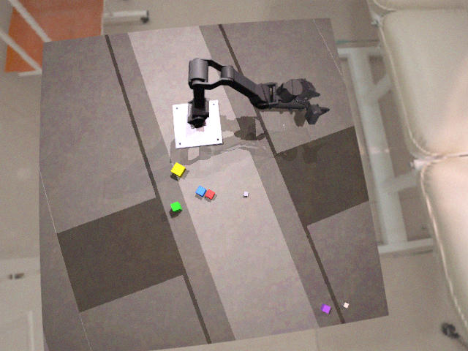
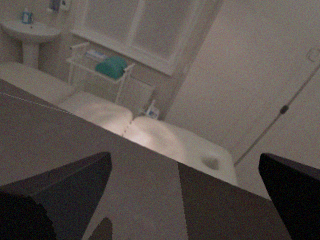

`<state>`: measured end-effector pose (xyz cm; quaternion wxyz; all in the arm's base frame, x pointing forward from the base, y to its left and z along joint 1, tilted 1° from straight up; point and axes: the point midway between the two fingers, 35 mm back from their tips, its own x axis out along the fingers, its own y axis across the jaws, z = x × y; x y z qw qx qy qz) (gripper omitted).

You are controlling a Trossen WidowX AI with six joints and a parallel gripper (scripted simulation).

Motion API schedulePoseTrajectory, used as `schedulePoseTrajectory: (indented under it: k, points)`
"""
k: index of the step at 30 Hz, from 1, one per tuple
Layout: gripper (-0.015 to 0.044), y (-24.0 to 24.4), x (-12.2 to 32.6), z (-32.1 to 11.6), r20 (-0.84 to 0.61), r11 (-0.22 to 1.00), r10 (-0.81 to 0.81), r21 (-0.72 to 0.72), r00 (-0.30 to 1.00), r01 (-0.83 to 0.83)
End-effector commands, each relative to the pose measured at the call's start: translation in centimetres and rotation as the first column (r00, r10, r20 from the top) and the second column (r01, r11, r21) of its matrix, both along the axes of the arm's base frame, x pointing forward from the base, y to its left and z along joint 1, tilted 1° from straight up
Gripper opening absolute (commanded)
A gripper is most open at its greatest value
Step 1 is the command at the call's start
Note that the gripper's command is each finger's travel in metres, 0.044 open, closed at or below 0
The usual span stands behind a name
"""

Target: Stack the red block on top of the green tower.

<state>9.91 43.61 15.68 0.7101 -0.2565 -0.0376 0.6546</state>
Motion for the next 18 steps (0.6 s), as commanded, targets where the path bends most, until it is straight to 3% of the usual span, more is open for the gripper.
schedulePoseTrajectory:
  k: [1, 18]
  points:
    - [0.0426, 0.0, 0.2, 0.0, 0.0, 1.0, -0.004, -0.003, 1.0, 0.004]
    - [0.044, -8.4, 16.3, -3.2, 0.026, 0.882, -0.37, -0.305, 0.929, 0.359]
